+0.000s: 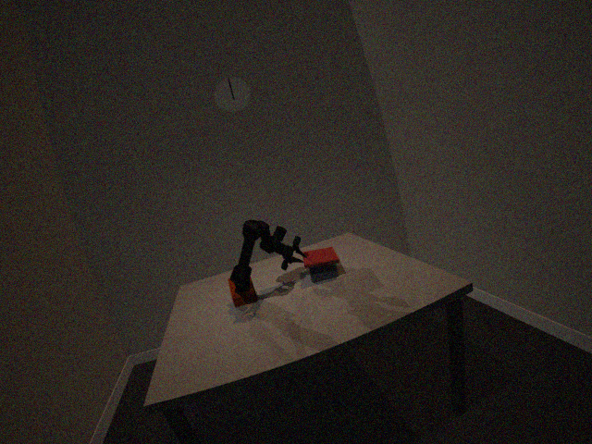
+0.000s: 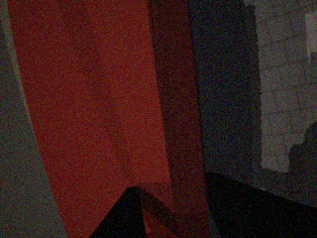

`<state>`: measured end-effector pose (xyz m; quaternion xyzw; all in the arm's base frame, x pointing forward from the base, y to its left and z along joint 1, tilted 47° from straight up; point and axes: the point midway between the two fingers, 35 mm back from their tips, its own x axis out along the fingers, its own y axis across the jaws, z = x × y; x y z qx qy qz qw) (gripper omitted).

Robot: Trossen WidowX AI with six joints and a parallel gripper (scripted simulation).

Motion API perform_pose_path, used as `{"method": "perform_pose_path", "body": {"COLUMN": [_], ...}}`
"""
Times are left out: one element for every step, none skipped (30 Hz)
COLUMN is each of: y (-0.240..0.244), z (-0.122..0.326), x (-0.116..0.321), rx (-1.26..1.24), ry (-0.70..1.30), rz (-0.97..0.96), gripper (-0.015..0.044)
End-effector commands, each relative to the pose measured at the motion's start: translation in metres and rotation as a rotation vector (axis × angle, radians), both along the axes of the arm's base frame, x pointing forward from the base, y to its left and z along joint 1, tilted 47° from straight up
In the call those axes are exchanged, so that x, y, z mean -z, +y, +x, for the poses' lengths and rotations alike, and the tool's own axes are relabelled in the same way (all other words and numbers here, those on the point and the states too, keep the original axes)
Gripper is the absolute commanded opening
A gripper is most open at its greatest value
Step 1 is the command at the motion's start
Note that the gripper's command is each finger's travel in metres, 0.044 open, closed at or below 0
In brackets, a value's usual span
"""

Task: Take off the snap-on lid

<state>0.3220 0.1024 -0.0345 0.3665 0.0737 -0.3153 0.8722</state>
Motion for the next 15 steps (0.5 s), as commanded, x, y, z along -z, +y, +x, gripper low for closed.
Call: {"method": "perform_pose_path", "body": {"y": [0.0019, 0.0021, 0.0010, 0.0010, 0.0010, 0.0010, 0.0010, 0.0010, 0.0010, 0.0010, 0.0010, 0.0010, 0.0010, 0.0010, 0.0009], "z": [-0.0002, -0.0002, 0.0000, 0.0000, 0.0001, 0.0001, 0.0003, 0.0003, 0.0005, 0.0005, 0.0006, 0.0006, 0.0008, 0.0008, 0.0009], "x": [-0.0016, -0.0017, -0.0007, -0.0007, -0.0007, -0.0007, -0.0007, -0.0007, -0.0007, -0.0007, -0.0007, -0.0007, -0.0008, -0.0008, -0.0008], "rx": [-0.001, -0.001, -0.002, -0.002, -0.002, -0.002, -0.002, -0.002, -0.002, -0.002, -0.002, -0.002, -0.002, -0.002, -0.002], "ry": [-0.005, -0.005, -0.002, -0.002, -0.002, -0.002, -0.002, -0.002, -0.002, -0.002, -0.002, -0.002, -0.002, -0.002, -0.002], "rz": [0.002, 0.002, 0.000, 0.000, 0.000, 0.000, 0.000, 0.000, 0.000, 0.000, 0.000, 0.000, 0.000, 0.000, 0.000], "gripper": [0.0000, 0.0000, 0.0000, 0.0000, 0.0000, 0.0000, 0.0000, 0.0000, 0.0000, 0.0000, 0.0000, 0.0000, 0.0000, 0.0000, 0.0000]}}
